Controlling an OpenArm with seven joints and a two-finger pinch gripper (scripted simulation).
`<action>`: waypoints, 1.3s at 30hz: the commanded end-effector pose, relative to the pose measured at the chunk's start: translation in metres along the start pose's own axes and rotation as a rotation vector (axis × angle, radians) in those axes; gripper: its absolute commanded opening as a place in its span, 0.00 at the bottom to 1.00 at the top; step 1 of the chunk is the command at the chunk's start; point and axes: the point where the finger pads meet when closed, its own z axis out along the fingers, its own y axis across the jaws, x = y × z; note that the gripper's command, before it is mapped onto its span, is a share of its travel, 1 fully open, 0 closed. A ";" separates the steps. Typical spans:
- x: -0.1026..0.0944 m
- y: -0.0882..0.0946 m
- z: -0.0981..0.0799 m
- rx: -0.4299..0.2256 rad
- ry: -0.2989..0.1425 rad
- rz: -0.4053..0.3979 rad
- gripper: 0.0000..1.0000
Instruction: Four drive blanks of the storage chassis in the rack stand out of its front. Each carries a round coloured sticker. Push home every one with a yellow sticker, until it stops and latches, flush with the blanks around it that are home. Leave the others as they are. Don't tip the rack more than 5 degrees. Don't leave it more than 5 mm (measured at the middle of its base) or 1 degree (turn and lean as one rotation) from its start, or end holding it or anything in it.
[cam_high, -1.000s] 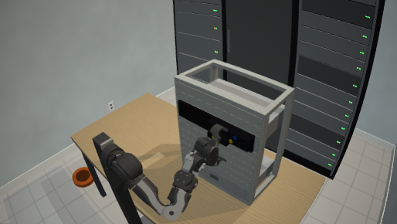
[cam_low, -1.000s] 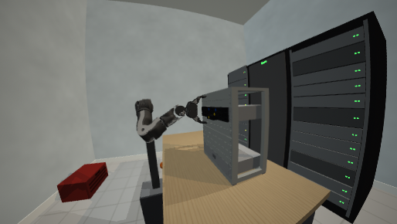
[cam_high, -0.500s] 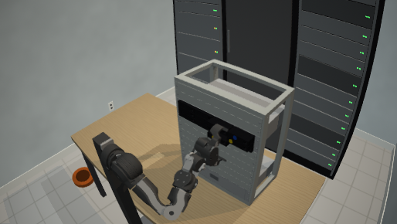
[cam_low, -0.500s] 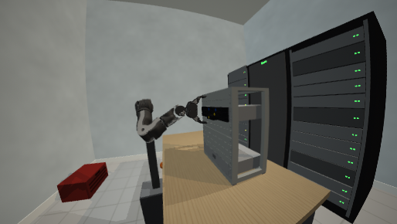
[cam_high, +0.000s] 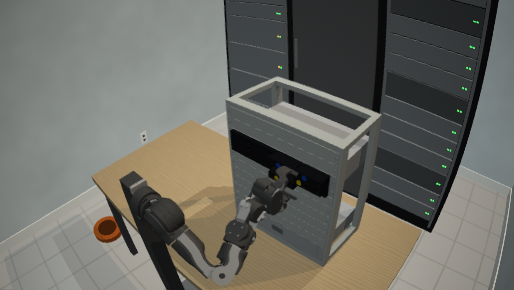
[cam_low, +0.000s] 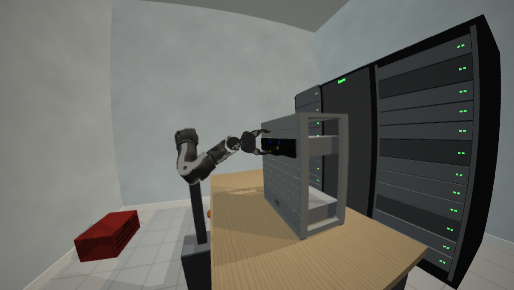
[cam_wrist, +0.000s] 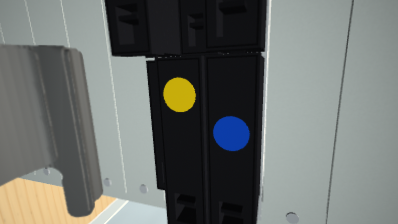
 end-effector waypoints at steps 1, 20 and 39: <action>-0.001 0.005 0.000 -0.018 -0.001 -0.001 0.00; -0.001 0.005 0.000 -0.018 -0.001 -0.001 0.00; 0.027 -0.016 -0.010 -0.020 0.002 0.000 0.00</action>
